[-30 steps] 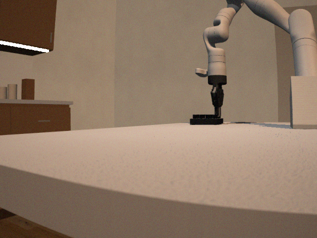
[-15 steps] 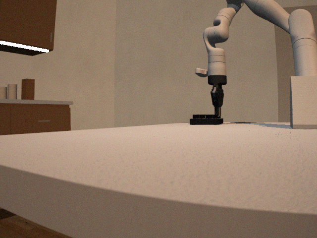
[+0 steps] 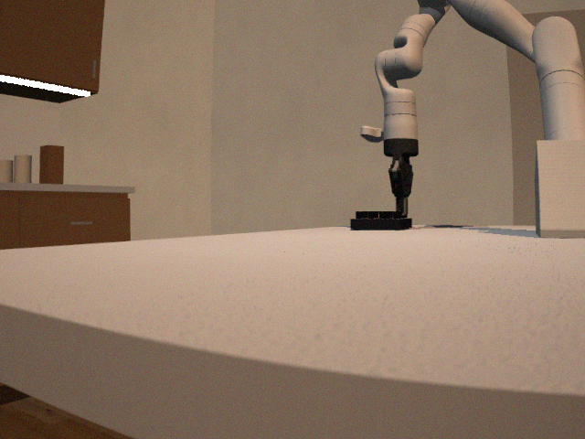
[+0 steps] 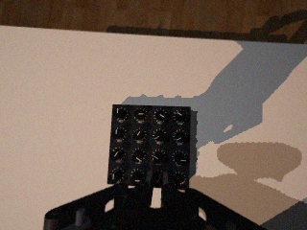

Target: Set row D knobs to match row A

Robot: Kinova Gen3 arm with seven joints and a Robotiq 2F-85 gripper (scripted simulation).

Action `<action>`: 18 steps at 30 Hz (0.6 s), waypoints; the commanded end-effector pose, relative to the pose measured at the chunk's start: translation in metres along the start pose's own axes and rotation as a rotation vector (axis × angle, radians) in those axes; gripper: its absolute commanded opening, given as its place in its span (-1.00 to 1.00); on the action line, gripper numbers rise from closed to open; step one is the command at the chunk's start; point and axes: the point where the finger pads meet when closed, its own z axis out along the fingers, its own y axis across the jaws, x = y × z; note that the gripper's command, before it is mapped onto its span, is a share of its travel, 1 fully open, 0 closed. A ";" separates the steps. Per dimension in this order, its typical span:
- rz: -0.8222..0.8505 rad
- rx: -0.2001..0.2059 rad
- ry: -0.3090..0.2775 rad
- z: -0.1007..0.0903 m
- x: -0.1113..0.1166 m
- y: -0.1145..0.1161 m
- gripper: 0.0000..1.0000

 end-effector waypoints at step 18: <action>0.022 0.000 0.001 0.000 0.001 0.000 -0.83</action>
